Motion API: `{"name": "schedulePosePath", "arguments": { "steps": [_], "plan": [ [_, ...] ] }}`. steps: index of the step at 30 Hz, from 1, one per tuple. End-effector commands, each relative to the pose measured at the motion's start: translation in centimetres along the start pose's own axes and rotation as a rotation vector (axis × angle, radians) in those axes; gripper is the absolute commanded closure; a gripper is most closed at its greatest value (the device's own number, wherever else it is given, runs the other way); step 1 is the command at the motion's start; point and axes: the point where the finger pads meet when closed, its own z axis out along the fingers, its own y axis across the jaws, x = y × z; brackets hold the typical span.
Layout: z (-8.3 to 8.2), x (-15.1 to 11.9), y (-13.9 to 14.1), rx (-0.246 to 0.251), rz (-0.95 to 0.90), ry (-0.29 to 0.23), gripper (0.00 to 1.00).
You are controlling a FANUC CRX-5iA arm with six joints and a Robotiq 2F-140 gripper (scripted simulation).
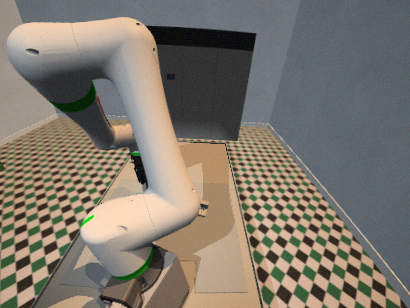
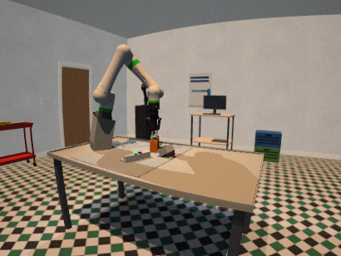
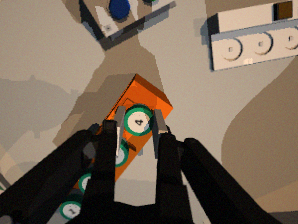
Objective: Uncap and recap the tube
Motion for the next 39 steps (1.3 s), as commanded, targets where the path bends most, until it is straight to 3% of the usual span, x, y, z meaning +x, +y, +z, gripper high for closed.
{"name": "schedulePosePath", "arguments": {
  "steps": [1, 25, 32, 33, 39],
  "plan": [
    [0.0, 0.01, 0.01, 0.0, 0.0, 0.0, 1.0],
    [0.11, 0.01, 0.01, 0.0, 1.047, 0.0, 1.0],
    [0.11, 0.01, 0.01, 0.0, 1.047, 0.0, 1.0],
    [0.11, 0.01, 0.01, 0.0, 1.047, 0.0, 0.65],
    [0.11, 0.01, 0.01, 0.0, 1.047, 0.0, 0.65]
  ]
}}
